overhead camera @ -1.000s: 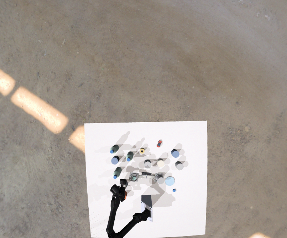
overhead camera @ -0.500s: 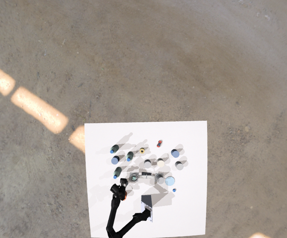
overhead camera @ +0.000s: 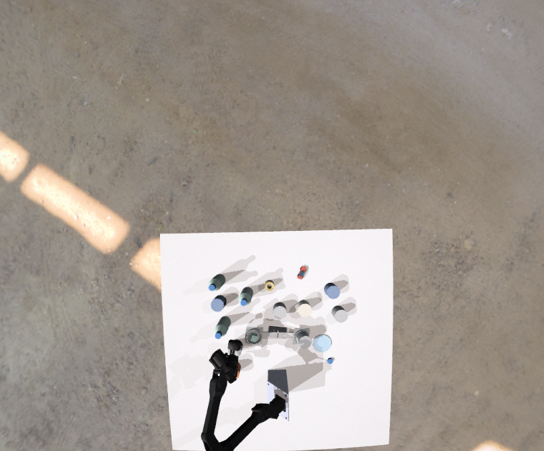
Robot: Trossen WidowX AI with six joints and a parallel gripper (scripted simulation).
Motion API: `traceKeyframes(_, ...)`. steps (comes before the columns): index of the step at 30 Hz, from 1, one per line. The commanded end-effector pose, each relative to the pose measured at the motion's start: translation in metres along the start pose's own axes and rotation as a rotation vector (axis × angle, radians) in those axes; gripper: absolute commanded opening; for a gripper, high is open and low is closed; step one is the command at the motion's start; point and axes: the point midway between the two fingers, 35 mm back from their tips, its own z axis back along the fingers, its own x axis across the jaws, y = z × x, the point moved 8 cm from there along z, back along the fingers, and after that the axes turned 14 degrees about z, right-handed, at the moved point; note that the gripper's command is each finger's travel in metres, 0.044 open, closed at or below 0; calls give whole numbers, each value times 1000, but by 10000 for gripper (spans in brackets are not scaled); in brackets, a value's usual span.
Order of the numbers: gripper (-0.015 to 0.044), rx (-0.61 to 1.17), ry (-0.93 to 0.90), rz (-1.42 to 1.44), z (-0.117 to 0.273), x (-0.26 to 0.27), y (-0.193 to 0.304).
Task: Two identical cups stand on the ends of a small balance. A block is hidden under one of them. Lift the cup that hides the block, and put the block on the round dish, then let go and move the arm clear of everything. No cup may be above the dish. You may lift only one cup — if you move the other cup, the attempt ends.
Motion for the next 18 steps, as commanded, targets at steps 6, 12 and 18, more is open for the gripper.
traceKeyframes(6,414,-14,31,6,33,-2,-2)
traceKeyframes(12,260,-1,76,-77,46,-16,18)
traceKeyframes(18,260,13,71,-102,57,-37,43)
